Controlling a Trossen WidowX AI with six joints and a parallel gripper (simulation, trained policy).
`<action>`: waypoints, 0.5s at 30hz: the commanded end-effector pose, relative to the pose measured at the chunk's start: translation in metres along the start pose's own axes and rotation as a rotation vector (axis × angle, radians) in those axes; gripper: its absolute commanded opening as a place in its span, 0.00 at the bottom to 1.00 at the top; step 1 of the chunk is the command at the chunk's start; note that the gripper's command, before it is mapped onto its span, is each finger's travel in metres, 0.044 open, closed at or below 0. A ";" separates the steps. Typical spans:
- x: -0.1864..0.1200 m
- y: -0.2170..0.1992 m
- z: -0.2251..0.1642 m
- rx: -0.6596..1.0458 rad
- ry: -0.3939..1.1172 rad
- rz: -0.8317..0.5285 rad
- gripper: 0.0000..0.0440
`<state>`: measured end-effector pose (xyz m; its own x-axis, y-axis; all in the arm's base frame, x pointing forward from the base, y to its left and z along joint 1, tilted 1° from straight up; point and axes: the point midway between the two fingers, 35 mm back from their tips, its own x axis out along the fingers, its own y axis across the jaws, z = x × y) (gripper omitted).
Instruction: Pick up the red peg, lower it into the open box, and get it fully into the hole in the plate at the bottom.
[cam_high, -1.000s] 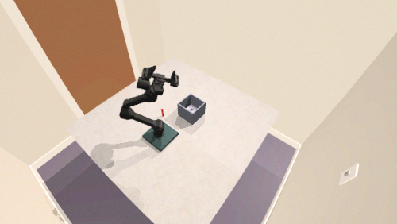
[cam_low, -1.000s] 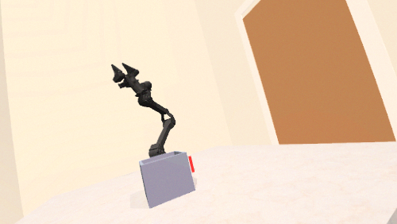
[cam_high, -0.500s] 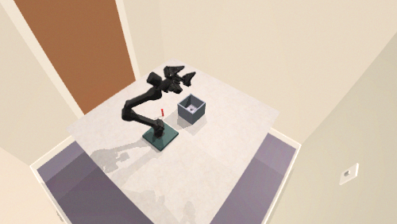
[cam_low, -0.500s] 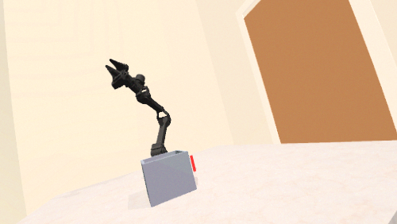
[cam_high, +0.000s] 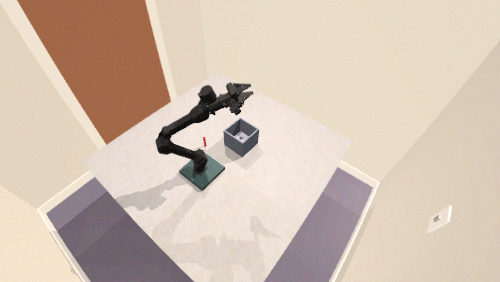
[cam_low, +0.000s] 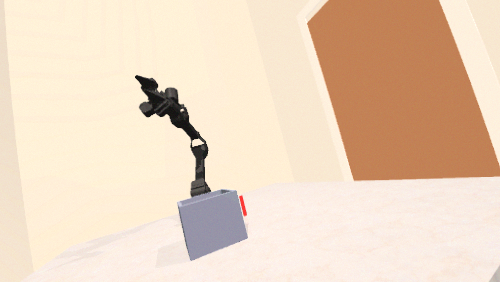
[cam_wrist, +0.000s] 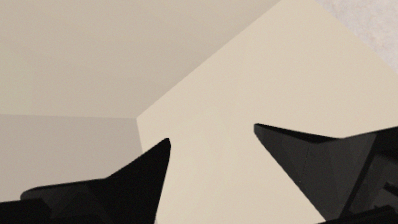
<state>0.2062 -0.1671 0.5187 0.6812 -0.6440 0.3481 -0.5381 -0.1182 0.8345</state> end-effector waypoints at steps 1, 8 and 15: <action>0.004 -0.027 -0.010 0.054 0.028 -0.122 1.00; 0.003 -0.071 -0.027 0.124 0.067 -0.318 1.00; -0.006 -0.111 -0.046 0.179 0.102 -0.508 1.00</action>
<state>0.2737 -0.1280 0.4561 0.8908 -0.4532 0.0330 -0.2688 -0.4670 0.8424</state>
